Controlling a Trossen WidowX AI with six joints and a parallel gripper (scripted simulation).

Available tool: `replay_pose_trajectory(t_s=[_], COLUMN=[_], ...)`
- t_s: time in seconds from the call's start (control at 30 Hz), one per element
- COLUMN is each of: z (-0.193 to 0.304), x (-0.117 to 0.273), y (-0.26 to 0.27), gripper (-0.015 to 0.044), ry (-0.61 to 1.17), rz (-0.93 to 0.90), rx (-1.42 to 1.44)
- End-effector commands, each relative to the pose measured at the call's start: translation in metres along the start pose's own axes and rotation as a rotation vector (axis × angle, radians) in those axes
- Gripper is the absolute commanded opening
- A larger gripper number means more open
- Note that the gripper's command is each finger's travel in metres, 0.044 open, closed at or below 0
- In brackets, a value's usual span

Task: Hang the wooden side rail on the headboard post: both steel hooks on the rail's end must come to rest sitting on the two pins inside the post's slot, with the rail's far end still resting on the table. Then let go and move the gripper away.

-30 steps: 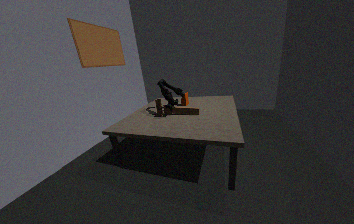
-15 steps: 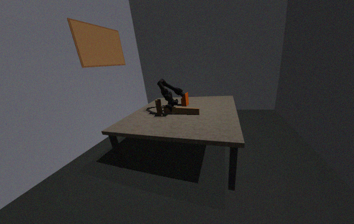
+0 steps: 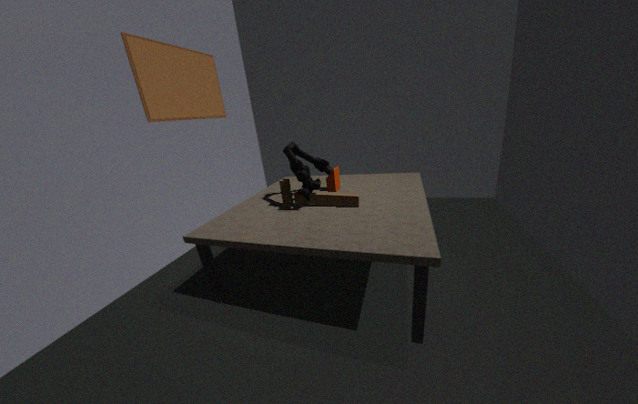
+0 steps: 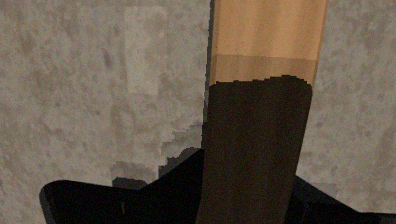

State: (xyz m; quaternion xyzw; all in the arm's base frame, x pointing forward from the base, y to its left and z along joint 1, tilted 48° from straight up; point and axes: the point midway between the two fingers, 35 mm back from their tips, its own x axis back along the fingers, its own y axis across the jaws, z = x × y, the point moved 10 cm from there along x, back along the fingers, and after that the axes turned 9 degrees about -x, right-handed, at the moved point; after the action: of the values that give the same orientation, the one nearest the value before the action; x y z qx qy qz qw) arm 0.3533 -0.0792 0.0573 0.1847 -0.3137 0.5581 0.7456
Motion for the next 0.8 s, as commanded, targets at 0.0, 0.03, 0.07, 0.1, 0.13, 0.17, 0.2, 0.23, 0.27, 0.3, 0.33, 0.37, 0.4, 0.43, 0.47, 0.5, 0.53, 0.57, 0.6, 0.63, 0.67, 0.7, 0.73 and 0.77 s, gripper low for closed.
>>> replay_pose_trajectory(t_s=[0.0,0.03,0.07,0.1,0.13,0.17,0.2,0.23,0.27,0.3,0.33,0.37,0.4,0.43,0.47,0.5,0.53,0.57,0.6,0.63,0.67,0.7,0.73,0.77], z=[0.0006,0.0008,0.0009,0.0010,0.0012,0.0013,0.0014,0.0014,0.0015,0.0016,0.0017,0.0018,0.0019,0.0020,0.0021,0.0022,0.0023,0.0024,0.0025,0.0026,0.0027,0.0028,0.0029,0.0030], x=[0.0027,0.0026,0.0025,0.0025,0.0025,0.0025,0.0025,0.0025,0.0026,0.0026,0.0026,0.0027,0.0027,0.0028,0.0029,0.0029,0.0030,0.0031,0.0032,0.0032,0.0033,0.0034,0.0034,0.0034], y=[-0.0002,-0.0001,0.0000,0.0000,0.0000,0.0000,-0.0001,-0.0002,-0.0002,-0.0003,-0.0004,-0.0005,-0.0005,-0.0006,-0.0007,-0.0008,-0.0009,-0.0010,-0.0011,-0.0011,-0.0012,-0.0013,-0.0015,-0.0016], gripper=[0.0000,0.0000,0.0000,0.0000,0.0000,0.0000,0.0000,0.0000,0.0000,0.0000,0.0000,0.0000,0.0000,0.0000,0.0000,0.0000,0.0000,0.0000,0.0000,0.0000,0.0000,0.0000,0.0000,0.0000], ry=[0.000,0.000,0.000,0.000,0.000,0.000,0.000,0.000,0.000,0.000,0.000,0.000,0.000,0.000,0.000,0.000,0.000,0.000,0.000,0.000,0.000,0.000,0.000,0.000], rz=[0.010,0.010,0.010,0.010,0.010,0.010,0.010,0.010,0.010,0.010,0.010,0.010,0.010,0.010,0.010,0.010,0.010,0.010,0.010,0.010,0.010,0.010,0.010,0.010], rx=[0.003,0.003,0.003,0.003,0.003,0.003,0.003,0.003,0.003,0.003,0.003,0.003,0.003,0.003,0.003,0.003,0.003,0.003,0.003,0.003,0.003,0.003,0.003,0.003])
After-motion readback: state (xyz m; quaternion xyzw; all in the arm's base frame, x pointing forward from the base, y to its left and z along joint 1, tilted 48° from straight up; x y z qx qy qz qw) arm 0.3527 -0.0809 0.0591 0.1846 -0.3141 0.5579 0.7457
